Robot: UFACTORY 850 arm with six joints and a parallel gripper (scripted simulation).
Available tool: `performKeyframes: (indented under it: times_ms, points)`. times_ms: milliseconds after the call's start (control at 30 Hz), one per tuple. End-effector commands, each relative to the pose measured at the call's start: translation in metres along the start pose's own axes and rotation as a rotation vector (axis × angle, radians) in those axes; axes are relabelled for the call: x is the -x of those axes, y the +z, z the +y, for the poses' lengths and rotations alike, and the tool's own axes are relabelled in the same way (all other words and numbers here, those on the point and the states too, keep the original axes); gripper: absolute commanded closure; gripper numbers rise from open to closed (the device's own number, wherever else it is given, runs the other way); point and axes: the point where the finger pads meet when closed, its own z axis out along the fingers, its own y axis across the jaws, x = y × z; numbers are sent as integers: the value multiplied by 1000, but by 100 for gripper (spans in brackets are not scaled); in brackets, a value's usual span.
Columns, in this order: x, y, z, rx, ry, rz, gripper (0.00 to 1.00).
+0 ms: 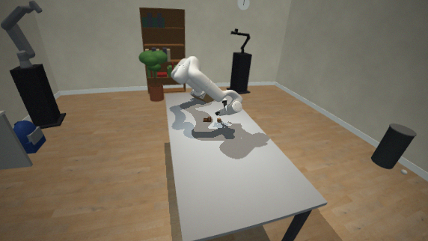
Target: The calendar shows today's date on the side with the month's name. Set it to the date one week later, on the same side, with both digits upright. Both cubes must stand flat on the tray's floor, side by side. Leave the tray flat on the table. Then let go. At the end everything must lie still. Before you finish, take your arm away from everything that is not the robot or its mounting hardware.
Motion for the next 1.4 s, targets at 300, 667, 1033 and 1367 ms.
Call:
performKeyframes:
  times_ms: [300, 667, 1033, 1367]
  points:
    - [-1, 0, -1, -5, 5, -111, 31]
    - [-6, 0, 0, -1, 1, -256, 31]
    - [-8, 0, 0, 0, 1, -475, 31]
    - [-10, 2, -2, -9, 8, -592, 31]
